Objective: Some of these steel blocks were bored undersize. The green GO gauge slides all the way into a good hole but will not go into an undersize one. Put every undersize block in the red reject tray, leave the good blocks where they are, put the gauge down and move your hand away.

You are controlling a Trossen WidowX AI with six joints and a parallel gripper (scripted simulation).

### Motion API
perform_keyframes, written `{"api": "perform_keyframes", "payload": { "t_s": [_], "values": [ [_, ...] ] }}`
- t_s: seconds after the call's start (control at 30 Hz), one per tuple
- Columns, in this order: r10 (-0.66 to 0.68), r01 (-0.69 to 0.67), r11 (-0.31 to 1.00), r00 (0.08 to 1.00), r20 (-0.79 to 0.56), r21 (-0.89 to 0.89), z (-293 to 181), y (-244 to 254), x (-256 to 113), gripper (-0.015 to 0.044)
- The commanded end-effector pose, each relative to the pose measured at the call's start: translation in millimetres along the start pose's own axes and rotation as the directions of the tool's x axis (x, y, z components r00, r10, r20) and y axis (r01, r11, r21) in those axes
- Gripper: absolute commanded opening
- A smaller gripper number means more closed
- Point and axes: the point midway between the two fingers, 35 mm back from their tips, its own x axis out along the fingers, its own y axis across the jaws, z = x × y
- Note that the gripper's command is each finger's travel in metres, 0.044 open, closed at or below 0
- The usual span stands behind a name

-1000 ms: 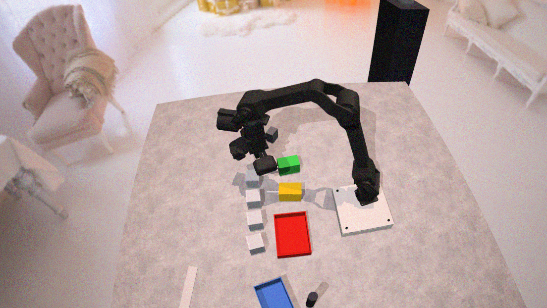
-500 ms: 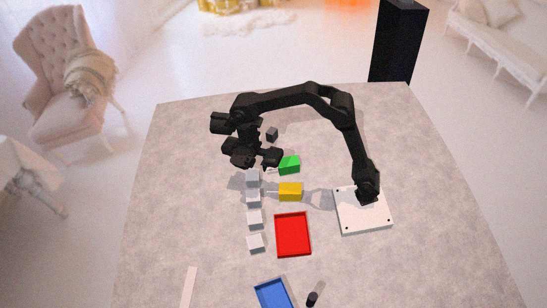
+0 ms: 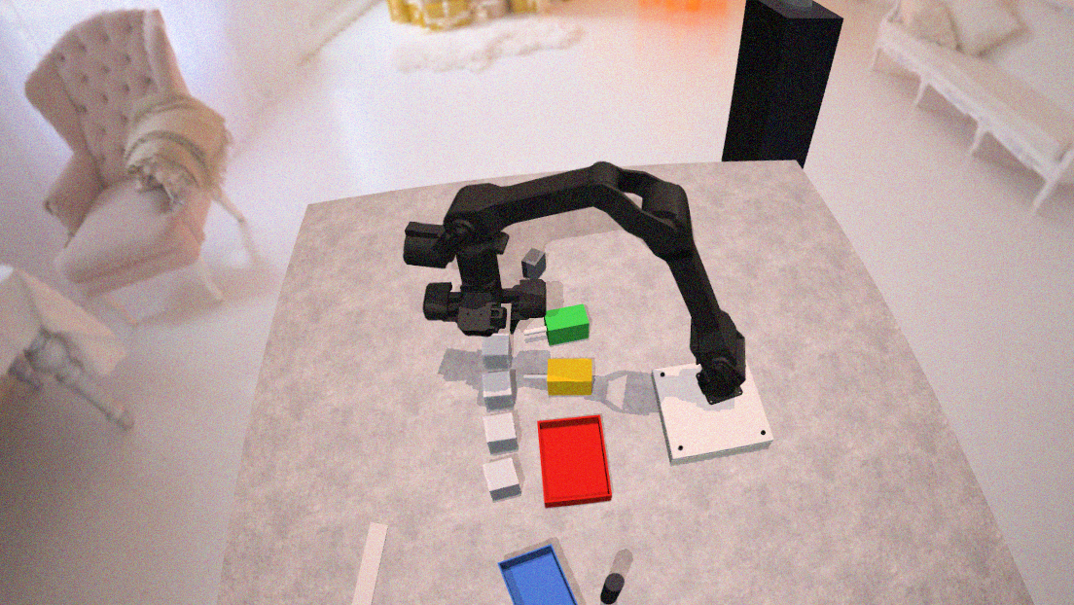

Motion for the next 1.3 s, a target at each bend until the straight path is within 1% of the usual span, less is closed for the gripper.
{"api": "perform_keyframes", "payload": {
  "t_s": [0.0, 1.27],
  "values": [
    [0.004, -0.004, 1.0, 1.0, -0.003, -0.011, 0, 0, 8, 0.0325],
    [0.005, -0.005, 1.0, 1.0, -0.004, -0.011, -1, 3, 70, 0.0325]
  ]
}}
